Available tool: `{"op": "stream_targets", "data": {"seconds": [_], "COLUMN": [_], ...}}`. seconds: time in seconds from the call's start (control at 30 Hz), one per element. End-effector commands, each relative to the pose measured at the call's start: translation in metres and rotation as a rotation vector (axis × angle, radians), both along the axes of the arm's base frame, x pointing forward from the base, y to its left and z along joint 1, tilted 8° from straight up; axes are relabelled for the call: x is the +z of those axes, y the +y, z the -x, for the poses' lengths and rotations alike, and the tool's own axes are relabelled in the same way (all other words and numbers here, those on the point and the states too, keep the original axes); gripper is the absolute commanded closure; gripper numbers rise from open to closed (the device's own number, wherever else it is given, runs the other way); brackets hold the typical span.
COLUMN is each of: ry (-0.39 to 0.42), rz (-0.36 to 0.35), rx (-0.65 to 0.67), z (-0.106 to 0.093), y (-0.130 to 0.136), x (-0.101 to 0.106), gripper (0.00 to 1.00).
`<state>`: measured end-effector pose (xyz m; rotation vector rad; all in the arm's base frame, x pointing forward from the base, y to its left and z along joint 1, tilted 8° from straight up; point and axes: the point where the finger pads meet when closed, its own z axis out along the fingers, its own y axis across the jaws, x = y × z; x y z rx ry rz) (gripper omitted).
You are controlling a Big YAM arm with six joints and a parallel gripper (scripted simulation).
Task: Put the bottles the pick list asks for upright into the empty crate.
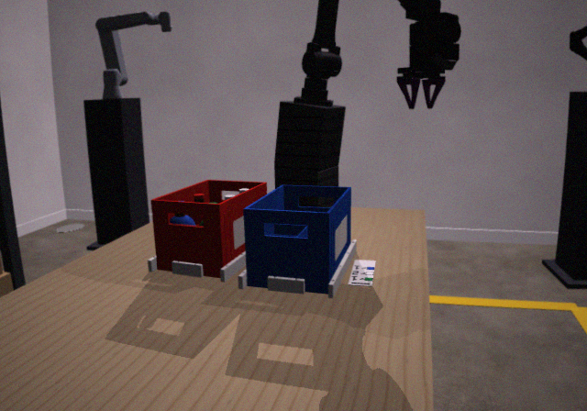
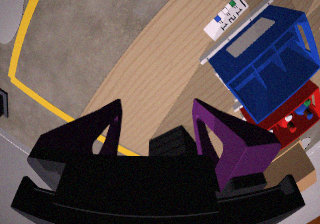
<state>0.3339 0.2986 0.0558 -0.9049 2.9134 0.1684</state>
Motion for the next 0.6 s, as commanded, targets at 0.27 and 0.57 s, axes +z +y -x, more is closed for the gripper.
{"op": "stream_targets", "data": {"seconds": [0.27,0.57], "ry": [-0.076,-0.086], "rz": [-0.002,0.023], "rx": [0.298,0.484], "z": [-0.061,-0.089], "y": [0.001,-0.005], "x": [-0.019,-0.042], "gripper": [0.39,0.39]}}
